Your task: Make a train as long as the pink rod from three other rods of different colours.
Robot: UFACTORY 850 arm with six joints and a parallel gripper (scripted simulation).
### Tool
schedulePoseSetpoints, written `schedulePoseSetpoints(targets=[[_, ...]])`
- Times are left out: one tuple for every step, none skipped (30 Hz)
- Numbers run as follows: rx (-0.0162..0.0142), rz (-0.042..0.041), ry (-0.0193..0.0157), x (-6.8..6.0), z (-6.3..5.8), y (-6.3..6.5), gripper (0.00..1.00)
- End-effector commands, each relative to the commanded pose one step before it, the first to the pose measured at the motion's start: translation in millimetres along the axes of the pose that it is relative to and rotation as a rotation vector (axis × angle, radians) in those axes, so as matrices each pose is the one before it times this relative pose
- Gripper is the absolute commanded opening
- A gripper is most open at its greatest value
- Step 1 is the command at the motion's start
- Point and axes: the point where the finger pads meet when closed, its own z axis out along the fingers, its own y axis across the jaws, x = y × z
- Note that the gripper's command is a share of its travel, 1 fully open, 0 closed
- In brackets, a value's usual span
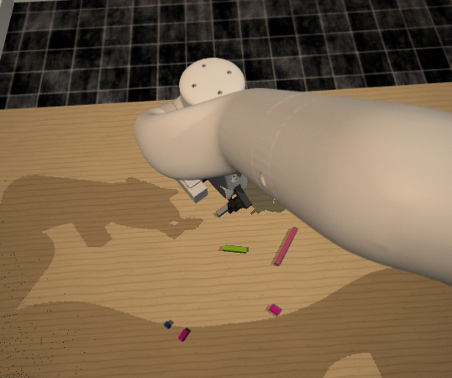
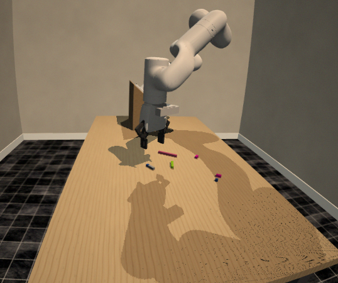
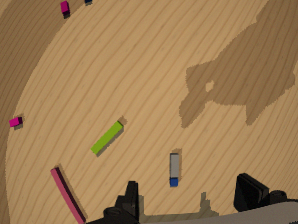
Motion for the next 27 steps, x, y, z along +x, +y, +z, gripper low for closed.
schedulePoseSetpoints(targets=[[-0.00155,-0.0006,0.00141,0.8,-1.16,0.61,1.0],[0.0,0.0,0.0,0.0,0.0,0.0,1.0],[0.0,0.0,0.0,0.0,0.0,0.0,1.0],[0.0,0.0,0.0,0.0,0.0,0.0,1.0],[0.0,0.0,0.0,0.0,0.0,0.0,1.0],[0.0,0.0,0.0,0.0,0.0,0.0,1.0],[0.0,0.0,0.0,0.0,0.0,0.0,1.0],[0.0,0.0,0.0,0.0,0.0,0.0,1.0],[0.0,0.0,0.0,0.0,0.0,0.0,1.0],[0.0,0.0,0.0,0.0,0.0,0.0,1.0],[0.0,0.0,0.0,0.0,0.0,0.0,1.0],[0.0,-0.00015,0.0,0.0,0.0,-0.01,1.0],[0.0,-0.00104,0.0,0.02,0.01,-0.04,1.0],[0.0,-0.00271,0.0,0.05,0.03,-0.09,1.0],[0.00001,-0.00507,0.00001,0.1,0.05,-0.17,1.0],[0.00001,-0.00803,0.00001,0.16,0.08,-0.28,1.0],[0.00001,-0.01149,0.00002,0.23,0.12,-0.39,1.0],[0.00002,-0.01538,0.00002,0.31,0.16,-0.52,1.0],[0.00002,-0.01959,0.00003,0.4,0.2,-0.66,1.0],[0.00002,-0.02406,0.00003,0.51,0.25,-0.8,1.0],[0.00002,-0.02872,0.00004,0.62,0.3,-0.94,1.0],[0.0,0.0,0.0,0.0,0.0,0.0,1.0],[0.0,0.0,0.0,0.0,0.0,0.0,1.0],[0.00003,-0.03348,0.00005,0.76,0.35,-1.08,1.0],[0.00003,-0.03829,0.00005,0.9,0.4,-1.21,1.0],[0.00003,-0.04309,0.00006,1.06,0.45,-1.33,1.0],[0.00003,-0.0478,0.00006,1.23,0.49,-1.42,1.0]])
